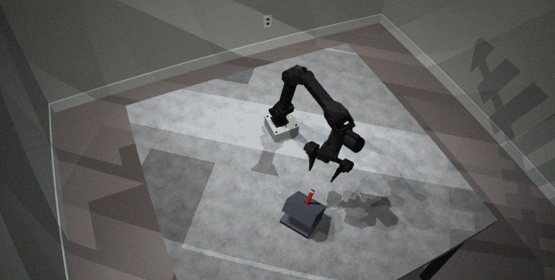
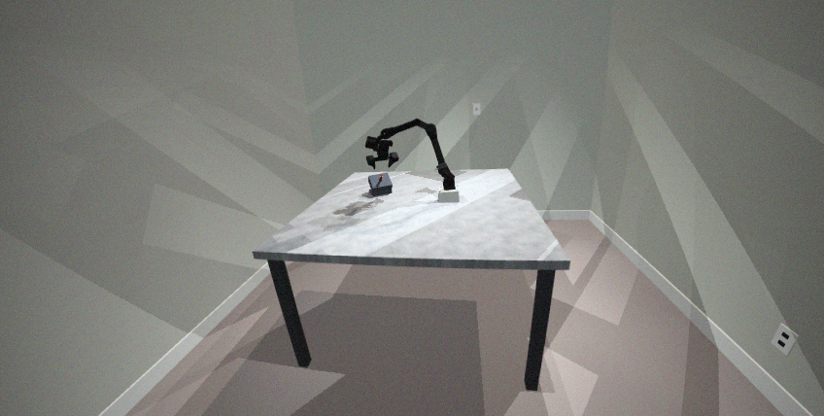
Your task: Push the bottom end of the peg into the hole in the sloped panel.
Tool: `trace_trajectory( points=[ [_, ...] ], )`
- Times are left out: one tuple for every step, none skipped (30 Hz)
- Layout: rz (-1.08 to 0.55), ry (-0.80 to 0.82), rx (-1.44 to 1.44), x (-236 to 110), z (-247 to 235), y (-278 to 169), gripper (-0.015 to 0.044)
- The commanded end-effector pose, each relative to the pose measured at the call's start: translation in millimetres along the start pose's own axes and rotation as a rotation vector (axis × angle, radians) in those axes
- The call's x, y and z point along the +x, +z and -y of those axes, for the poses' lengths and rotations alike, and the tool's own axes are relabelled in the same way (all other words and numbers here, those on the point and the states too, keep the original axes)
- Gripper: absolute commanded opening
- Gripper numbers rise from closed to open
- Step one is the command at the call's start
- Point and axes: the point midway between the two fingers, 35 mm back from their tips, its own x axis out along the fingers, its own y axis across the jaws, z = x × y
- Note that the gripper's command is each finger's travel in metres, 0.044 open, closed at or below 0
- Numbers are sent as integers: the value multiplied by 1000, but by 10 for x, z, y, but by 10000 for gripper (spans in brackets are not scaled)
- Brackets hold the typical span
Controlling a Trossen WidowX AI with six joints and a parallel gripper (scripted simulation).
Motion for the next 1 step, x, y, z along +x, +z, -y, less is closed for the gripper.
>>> trace_trajectory(
  points=[
    [4,-1,4,-10,3,7,440]
  ],
)
